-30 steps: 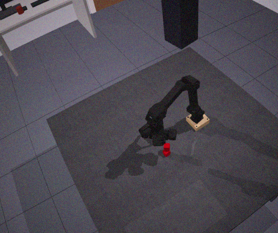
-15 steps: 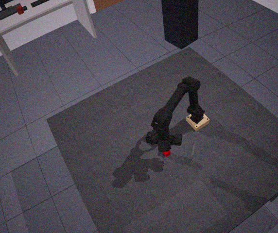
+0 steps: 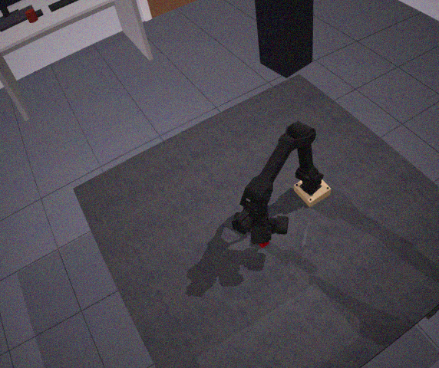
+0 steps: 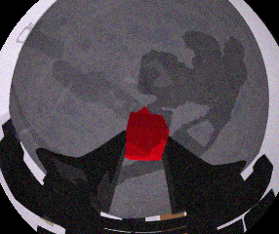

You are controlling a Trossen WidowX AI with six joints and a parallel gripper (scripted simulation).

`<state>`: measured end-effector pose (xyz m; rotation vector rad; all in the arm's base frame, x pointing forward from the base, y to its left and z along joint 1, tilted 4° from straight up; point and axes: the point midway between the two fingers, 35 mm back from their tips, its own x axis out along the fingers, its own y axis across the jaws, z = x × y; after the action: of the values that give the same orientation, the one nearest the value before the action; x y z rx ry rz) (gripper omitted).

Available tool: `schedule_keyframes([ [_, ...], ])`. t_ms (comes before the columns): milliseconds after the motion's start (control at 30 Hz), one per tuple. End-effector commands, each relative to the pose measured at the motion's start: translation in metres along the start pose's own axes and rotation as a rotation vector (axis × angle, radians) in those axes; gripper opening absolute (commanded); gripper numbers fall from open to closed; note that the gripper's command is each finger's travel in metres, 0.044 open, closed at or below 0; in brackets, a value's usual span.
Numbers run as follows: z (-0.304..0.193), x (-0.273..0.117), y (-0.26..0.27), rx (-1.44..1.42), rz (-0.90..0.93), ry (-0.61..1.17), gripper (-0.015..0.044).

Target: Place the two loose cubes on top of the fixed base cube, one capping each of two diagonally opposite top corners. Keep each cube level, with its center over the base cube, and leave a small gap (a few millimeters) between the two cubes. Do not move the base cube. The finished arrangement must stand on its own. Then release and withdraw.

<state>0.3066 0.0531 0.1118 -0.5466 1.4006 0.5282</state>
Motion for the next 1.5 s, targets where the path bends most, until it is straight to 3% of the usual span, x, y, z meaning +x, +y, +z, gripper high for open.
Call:
schedule_keyframes([
  [0, 0.000, 0.002, -0.001, 0.006, -0.004, 0.002, 0.0105],
  [667, 0.001, 0.031, -0.002, 0.006, -0.004, 0.002, 0.0105],
  [1467, 0.001, 0.033, -0.002, 0.006, -0.004, 0.002, 0.0105],
])
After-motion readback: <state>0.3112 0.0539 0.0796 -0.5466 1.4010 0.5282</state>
